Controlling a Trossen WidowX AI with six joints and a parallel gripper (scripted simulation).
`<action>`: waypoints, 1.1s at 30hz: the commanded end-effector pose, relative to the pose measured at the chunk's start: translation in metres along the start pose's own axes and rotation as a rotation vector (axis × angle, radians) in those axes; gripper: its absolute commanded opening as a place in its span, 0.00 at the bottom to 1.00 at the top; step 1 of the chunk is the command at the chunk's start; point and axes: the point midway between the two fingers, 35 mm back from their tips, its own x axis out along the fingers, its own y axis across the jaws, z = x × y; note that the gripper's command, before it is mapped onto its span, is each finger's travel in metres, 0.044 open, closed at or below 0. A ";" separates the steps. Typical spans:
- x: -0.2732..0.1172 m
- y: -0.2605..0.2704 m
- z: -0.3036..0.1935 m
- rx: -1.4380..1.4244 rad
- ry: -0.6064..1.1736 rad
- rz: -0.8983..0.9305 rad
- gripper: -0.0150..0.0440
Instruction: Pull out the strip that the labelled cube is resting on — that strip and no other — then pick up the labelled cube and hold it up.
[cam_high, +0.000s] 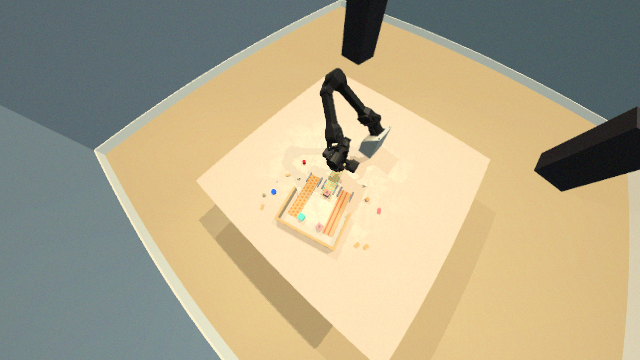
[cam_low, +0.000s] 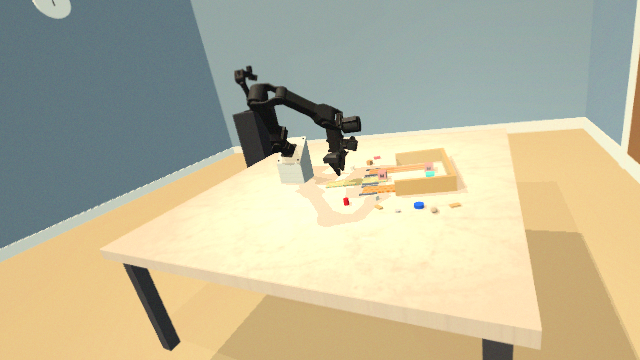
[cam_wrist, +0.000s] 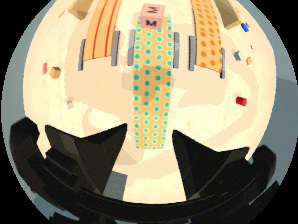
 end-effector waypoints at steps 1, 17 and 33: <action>-0.002 0.002 0.015 0.006 -0.004 0.002 0.88; -0.009 0.007 0.072 0.008 -0.006 0.003 1.00; -0.017 0.012 0.130 0.010 -0.008 0.003 1.00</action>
